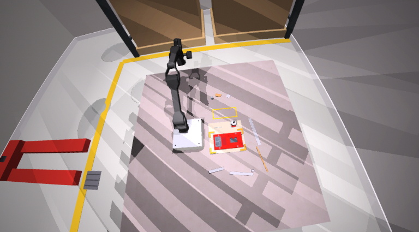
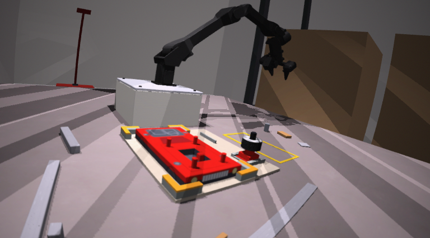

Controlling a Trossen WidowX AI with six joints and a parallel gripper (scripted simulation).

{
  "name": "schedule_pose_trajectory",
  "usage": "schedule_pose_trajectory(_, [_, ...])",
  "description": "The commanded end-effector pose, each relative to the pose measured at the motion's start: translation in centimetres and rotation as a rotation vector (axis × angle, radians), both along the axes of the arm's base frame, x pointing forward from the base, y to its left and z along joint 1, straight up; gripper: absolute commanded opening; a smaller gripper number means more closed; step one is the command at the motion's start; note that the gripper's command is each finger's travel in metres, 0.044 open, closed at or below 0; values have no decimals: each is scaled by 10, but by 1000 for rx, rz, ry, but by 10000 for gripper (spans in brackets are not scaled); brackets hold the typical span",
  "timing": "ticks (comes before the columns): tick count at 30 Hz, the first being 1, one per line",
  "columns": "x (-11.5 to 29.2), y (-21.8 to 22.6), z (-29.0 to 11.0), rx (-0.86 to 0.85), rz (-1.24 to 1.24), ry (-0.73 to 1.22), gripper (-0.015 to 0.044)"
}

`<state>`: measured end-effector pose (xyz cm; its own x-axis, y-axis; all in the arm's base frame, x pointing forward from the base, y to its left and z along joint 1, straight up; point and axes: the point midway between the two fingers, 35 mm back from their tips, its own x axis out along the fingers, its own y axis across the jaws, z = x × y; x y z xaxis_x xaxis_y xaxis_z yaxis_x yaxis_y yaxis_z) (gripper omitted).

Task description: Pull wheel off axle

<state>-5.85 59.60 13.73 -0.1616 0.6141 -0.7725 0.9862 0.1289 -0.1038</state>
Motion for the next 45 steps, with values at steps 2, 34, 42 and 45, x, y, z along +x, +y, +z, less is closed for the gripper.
schedule_pose_trajectory(2, [9,-1,-1,-12,-40,18,347])
schedule_pose_trajectory(34, [368,-224,-49,-162,-2216,990,300])
schedule_pose_trajectory(42, [412,-322,-61,-11,-2833,1274,300])
schedule_pose_trajectory(45, [420,-357,-64,73,-3043,1372,300])
